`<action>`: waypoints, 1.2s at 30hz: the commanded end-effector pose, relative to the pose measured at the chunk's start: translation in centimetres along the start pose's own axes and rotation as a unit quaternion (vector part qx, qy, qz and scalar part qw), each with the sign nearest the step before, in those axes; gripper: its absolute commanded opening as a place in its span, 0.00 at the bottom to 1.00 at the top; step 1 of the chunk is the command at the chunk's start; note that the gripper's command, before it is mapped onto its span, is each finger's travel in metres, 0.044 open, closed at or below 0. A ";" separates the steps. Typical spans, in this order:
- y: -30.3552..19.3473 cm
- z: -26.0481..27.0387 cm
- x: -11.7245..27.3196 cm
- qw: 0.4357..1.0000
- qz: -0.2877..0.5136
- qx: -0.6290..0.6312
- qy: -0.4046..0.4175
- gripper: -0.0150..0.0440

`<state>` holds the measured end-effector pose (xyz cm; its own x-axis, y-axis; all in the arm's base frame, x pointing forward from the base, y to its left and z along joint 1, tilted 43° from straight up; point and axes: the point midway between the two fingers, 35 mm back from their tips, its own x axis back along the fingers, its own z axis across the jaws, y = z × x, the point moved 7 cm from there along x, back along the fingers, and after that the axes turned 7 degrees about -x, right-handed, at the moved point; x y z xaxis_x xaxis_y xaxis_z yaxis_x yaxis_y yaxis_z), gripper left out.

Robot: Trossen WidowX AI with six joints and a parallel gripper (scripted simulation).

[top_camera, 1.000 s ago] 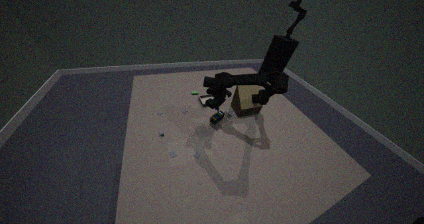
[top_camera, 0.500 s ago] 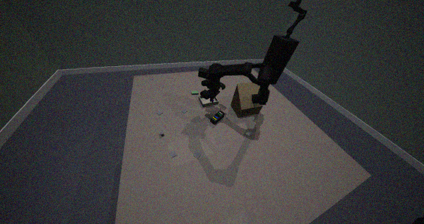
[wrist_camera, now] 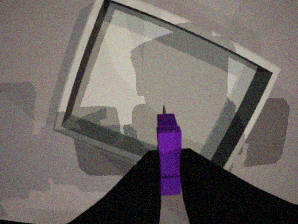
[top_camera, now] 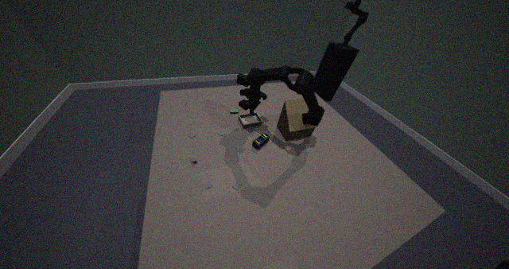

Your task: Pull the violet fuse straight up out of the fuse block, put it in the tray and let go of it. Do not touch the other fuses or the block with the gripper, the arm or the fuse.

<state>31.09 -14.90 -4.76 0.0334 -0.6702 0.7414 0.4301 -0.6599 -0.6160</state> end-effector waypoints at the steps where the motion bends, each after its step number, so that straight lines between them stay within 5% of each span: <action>1: 0.7 -0.4 0.1 1.000 -0.002 0.004 -0.001 0.25; 30: 0.7 -0.4 -4.0 1.000 -0.001 0.004 0.000 0.25; 36: 0.8 -0.3 -3.6 1.000 -0.002 0.007 -0.002 0.52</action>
<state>30.97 -13.09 -8.04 0.0352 -0.6660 0.7451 0.4413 -0.6586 -0.6095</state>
